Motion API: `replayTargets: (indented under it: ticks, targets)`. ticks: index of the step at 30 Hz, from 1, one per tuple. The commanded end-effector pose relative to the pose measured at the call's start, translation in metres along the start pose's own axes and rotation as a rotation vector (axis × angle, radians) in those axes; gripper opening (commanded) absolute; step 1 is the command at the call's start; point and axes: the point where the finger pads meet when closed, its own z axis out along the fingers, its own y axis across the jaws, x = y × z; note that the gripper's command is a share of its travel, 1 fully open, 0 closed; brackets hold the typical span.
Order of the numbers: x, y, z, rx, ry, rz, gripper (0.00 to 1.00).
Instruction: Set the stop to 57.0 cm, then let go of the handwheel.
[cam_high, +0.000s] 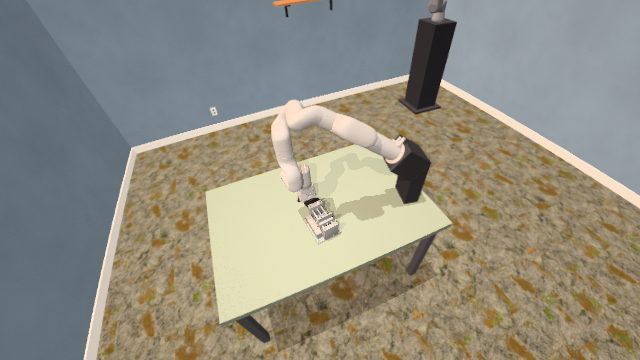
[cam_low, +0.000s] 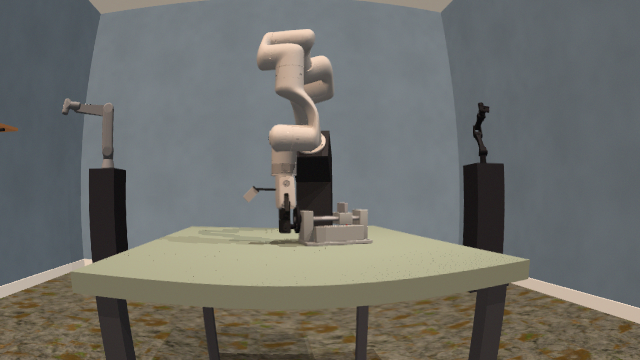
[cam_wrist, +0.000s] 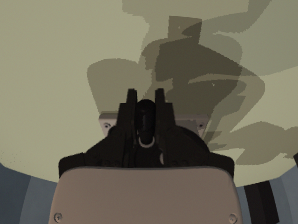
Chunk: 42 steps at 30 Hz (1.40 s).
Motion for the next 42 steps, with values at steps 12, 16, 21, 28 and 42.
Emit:
replayTargets:
  ticks: [12,16,21,28,42]
  targets:
    - [0.0,0.042,0.0,-0.002,-0.001,0.001,0.06]
    - [0.0,0.046,-0.004,-0.002,-0.001,0.001,0.06]
    - [0.0,0.049,-0.01,-0.002,-0.001,0.001,0.06]
    - [0.0,0.051,-0.017,-0.002,-0.002,0.001,0.06]
    - [0.0,0.043,-0.042,-0.002,-0.002,0.001,0.06]
